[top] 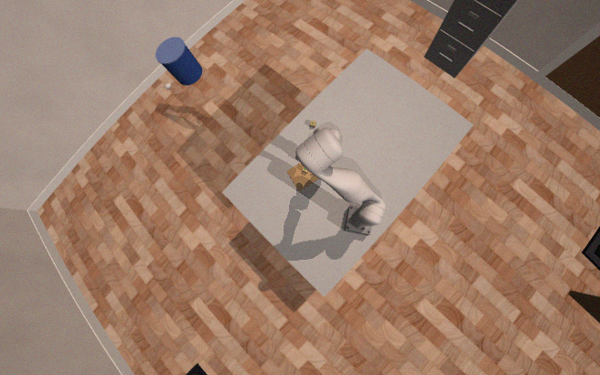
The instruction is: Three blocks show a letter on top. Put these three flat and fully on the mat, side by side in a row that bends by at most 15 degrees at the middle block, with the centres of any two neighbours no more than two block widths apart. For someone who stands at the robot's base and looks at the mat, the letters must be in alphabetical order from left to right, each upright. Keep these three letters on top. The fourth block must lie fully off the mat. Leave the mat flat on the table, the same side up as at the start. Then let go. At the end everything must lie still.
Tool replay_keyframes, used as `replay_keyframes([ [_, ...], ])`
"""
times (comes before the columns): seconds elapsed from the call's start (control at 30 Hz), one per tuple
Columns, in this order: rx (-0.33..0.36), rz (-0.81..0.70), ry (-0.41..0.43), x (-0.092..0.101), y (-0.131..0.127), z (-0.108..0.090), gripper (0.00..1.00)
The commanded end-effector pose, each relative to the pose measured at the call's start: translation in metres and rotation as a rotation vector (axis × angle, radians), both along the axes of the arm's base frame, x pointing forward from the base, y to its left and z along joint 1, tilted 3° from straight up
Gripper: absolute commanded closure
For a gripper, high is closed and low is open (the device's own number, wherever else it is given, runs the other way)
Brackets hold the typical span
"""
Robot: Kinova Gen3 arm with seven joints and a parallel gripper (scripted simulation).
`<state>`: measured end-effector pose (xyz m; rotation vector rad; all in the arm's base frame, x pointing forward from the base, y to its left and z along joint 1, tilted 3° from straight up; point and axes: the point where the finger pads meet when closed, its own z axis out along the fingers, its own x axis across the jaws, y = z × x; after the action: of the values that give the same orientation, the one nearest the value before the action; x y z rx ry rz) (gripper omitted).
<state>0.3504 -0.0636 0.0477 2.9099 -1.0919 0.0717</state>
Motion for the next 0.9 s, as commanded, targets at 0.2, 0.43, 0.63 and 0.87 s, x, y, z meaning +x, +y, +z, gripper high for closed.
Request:
replay_keyframes([
  [0.2, 0.0, 0.0, 0.0, 0.0002, 0.0003, 0.0001, 0.0],
  [0.43, 0.0, 0.0, 0.0, 0.0002, 0.0003, 0.0, 0.0],
  [0.63, 0.0, 0.0, 0.0, 0.0003, 0.0003, -0.001, 0.0],
  [0.87, 0.0, 0.0, 0.0, 0.0004, 0.0, -0.0056, 0.0],
])
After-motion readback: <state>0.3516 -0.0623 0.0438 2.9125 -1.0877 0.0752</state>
